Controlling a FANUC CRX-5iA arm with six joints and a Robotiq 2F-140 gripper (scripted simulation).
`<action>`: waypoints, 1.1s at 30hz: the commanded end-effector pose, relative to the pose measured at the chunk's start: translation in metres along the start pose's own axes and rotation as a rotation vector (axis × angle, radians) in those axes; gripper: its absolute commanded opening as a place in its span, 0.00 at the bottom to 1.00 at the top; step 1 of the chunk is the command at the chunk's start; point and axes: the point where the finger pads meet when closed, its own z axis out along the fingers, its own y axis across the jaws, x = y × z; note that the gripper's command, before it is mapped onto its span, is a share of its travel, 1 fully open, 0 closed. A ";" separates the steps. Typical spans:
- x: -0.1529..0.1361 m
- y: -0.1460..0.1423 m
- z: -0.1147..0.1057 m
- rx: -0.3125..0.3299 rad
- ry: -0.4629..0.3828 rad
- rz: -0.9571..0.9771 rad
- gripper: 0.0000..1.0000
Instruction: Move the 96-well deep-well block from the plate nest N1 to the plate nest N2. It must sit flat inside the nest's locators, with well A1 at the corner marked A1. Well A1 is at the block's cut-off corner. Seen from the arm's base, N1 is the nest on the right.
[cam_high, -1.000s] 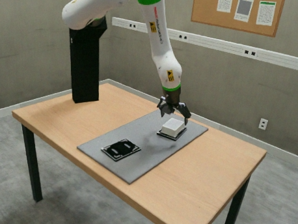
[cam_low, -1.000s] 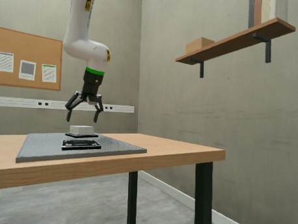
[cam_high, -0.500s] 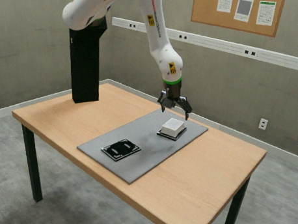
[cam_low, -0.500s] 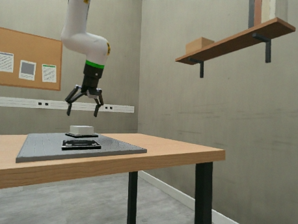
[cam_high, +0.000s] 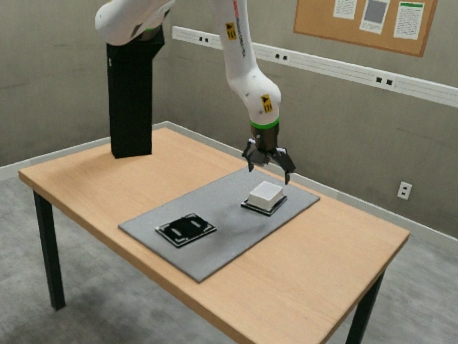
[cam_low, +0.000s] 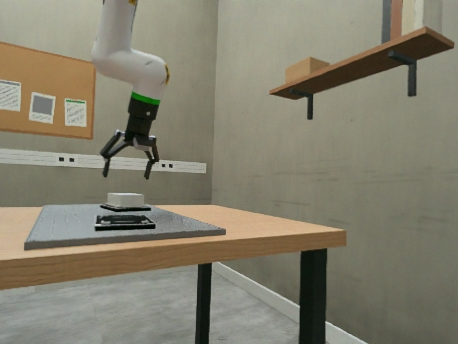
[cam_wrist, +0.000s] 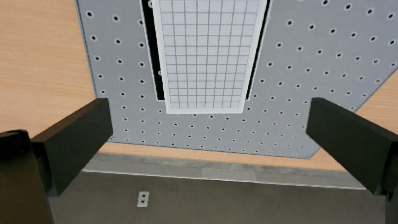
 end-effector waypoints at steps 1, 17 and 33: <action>0.000 0.000 0.000 0.020 0.013 0.000 1.00; 0.042 0.018 -0.020 0.020 0.013 0.000 1.00; 0.084 0.036 -0.040 0.020 0.014 0.000 1.00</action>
